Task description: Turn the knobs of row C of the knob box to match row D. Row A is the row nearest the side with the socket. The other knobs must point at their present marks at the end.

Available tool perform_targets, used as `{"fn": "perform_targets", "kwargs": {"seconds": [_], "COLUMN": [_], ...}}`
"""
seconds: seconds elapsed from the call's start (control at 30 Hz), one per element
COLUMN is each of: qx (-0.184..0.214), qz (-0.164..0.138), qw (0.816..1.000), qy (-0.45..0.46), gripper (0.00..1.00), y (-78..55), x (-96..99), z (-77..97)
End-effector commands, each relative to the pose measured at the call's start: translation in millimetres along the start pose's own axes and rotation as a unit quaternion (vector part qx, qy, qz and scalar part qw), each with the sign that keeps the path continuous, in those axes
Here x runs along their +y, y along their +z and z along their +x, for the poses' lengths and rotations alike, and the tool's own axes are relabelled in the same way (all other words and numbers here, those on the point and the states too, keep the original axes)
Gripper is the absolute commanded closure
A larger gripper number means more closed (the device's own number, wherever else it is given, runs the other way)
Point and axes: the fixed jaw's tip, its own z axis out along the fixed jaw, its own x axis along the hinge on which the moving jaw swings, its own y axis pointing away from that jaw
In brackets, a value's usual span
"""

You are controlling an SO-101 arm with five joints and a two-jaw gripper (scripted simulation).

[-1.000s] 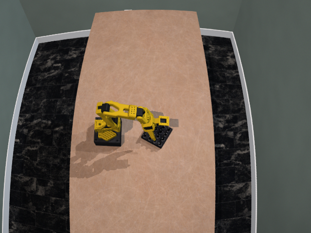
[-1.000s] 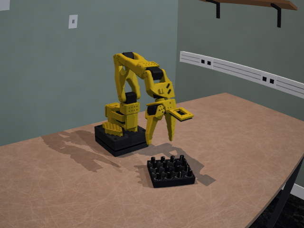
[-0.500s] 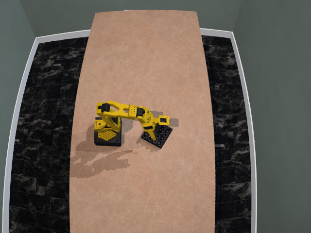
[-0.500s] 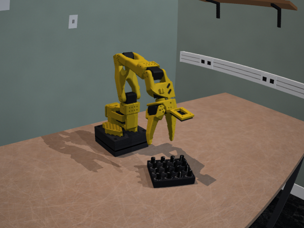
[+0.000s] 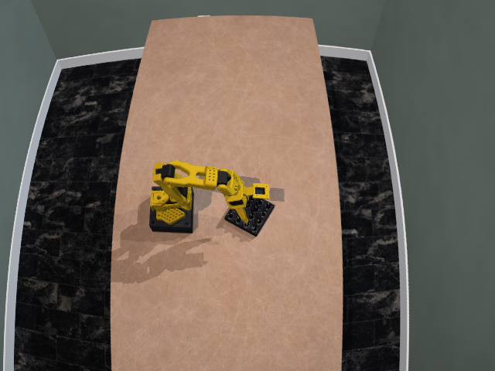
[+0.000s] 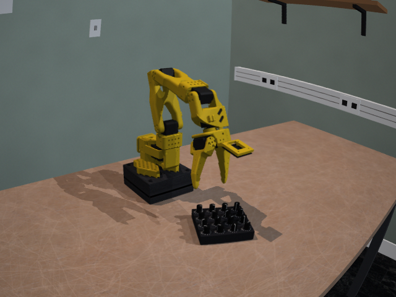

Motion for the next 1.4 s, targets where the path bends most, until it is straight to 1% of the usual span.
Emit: {"fn": "perform_targets", "kwargs": {"seconds": [0.0, 0.67, 1.0, 1.37], "qx": [-0.008, -0.008, -0.025, -0.026], "qz": [-0.002, -0.002, -0.001, -0.001], "qw": [1.000, 1.000, 1.000, 1.000], "qy": [-0.001, -0.001, 0.005, 0.005], "gripper": [0.60, 0.60, 0.60, 0.60], "y": [-0.9, -0.9, -4.9, -5.1], "x": [1.4, 1.4, 0.9, 0.9], "z": [-4.6, -4.7, -13.4, -13.9]}}
